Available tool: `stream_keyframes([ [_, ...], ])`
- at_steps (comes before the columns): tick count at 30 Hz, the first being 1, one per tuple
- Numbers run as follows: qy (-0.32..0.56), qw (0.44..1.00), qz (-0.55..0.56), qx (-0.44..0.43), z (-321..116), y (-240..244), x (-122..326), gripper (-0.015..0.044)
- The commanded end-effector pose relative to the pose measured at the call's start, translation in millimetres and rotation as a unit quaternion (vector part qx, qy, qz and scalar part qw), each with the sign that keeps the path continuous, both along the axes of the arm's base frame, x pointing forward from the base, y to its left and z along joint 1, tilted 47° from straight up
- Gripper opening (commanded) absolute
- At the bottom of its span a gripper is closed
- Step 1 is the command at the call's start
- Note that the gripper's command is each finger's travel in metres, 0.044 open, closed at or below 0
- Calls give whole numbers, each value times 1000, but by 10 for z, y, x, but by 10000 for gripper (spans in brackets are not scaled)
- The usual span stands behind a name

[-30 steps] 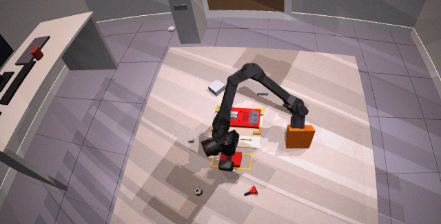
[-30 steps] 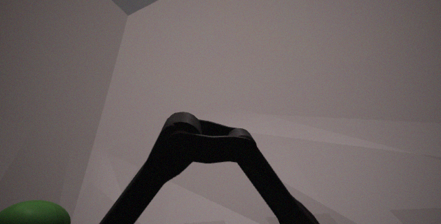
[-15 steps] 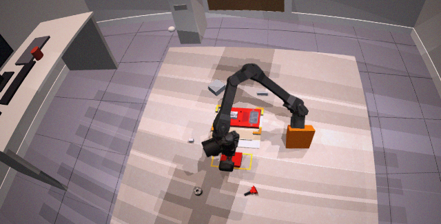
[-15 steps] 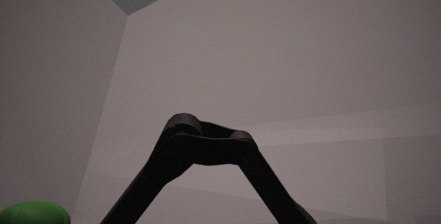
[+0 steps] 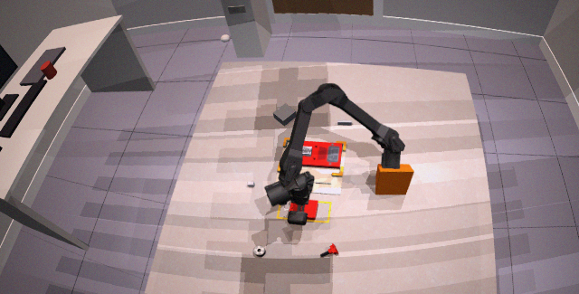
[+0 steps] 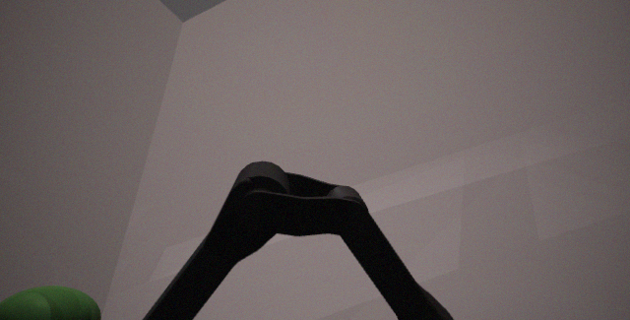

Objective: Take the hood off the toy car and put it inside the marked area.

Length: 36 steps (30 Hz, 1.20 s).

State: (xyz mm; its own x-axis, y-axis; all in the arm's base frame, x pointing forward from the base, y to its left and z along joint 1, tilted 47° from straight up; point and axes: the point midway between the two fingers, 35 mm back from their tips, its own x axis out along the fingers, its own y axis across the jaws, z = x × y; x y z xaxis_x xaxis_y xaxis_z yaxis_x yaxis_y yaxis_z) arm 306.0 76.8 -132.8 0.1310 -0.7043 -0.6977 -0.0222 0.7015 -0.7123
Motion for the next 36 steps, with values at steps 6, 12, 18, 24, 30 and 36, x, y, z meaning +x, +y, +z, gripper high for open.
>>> stream_keyframes([
  [6, 2, 1000, -4, -1, 441, 478, -64, 440],
  [12, 2, 1000, -5, -2, 503, 536, -82, 440],
  [18, 2, 1000, -5, -2, 503, 536, -82, 440],
  [24, 2, 1000, -5, -2, 503, 536, -82, 440],
  [30, 2, 1000, -5, -2, 503, 536, -82, 440],
  [36, 2, 1000, -5, -2, 503, 536, -82, 440],
])
